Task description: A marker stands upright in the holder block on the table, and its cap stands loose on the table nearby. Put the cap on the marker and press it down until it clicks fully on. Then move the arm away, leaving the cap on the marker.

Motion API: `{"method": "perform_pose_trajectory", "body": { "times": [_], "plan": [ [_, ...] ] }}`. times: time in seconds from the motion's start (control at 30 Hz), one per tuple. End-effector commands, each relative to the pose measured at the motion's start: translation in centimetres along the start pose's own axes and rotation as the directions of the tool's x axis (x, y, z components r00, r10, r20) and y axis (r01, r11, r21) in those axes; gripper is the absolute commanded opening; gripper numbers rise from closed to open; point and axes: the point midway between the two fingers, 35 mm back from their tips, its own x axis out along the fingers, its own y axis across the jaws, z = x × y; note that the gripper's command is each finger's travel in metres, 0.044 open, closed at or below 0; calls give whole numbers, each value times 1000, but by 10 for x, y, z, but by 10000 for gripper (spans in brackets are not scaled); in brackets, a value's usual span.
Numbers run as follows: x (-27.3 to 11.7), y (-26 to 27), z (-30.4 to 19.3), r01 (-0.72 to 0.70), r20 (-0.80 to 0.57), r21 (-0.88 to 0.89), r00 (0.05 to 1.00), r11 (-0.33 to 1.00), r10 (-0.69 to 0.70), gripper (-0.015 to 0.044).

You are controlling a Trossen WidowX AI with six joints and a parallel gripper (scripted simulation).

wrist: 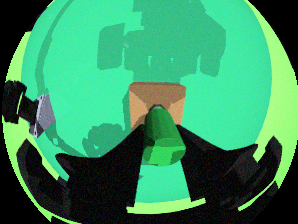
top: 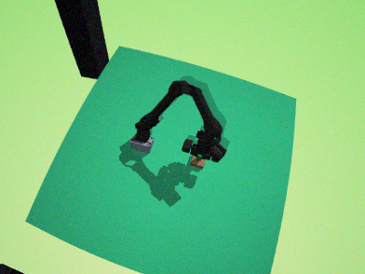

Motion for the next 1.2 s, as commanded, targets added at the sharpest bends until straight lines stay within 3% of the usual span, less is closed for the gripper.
{"method": "perform_pose_trajectory", "body": {
  "times": [0.0,0.27,0.4,0.6,0.77,0.83,0.97,1.17],
  "plan": [
    [0,0,0,0,-1,0,1000,1000,0,236],
    [0,0,0,0,-1,0,1000,1000,0,440],
    [-8,-1,-1,1,-2,0,1000,1000,-1,440],
    [-73,0,-1,-1,-3,1,1000,1000,1,440],
    [-75,0,-1,-1,-2,1,1000,1000,1,440],
    [-75,0,-1,-1,-2,65,1000,998,1,387],
    [-73,0,0,1,-2,424,1000,906,0,282],
    [-69,0,0,1,0,854,1000,520,-2,125]
  ]
}}
